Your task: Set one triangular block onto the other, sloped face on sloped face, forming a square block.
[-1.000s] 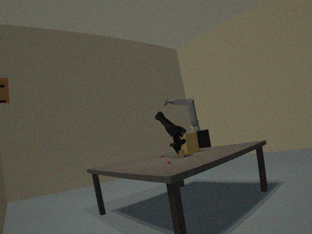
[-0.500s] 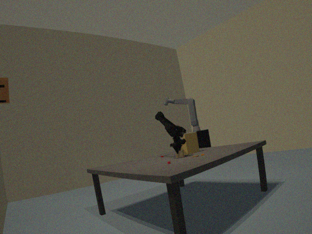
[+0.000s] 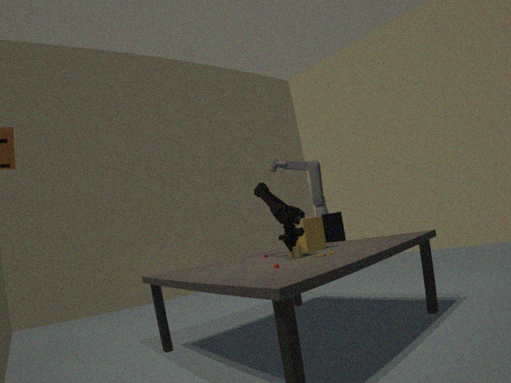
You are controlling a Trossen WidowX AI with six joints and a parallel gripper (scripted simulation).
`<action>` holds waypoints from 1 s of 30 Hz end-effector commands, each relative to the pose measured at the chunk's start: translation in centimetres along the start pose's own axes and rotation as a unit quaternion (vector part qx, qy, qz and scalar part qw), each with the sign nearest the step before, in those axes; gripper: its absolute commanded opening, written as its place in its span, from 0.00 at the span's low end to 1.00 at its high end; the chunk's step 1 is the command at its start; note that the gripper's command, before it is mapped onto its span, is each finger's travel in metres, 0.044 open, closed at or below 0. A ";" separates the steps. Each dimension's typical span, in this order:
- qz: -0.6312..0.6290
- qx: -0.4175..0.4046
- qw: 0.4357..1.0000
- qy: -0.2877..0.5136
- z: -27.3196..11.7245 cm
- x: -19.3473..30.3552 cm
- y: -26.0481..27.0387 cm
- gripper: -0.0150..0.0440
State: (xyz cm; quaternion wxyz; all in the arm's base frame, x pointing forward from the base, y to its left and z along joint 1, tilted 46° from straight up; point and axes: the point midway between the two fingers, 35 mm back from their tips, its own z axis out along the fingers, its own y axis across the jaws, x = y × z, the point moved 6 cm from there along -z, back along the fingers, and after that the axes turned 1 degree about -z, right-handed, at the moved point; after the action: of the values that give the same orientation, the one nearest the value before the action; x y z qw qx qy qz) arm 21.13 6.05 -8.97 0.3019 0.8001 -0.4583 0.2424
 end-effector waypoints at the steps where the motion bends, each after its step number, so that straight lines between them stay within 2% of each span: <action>1: 0.000 0.000 1.000 0.000 0.0 0.0 0.0 0.30; 17: 0.000 0.000 1.000 0.000 0.0 0.0 0.0 1.00; 25: 0.000 0.000 1.000 0.000 -0.3 0.0 -0.1 1.00; 27: -0.001 0.002 1.000 -0.003 -2.1 -0.1 -0.5 1.00; 30: -0.001 0.003 1.000 -0.005 -7.0 -0.2 -0.7 1.00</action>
State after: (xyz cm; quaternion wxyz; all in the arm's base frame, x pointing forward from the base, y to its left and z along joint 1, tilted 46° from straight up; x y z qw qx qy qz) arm 20.58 7.74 -7.42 0.3171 0.8003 -0.4533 0.2312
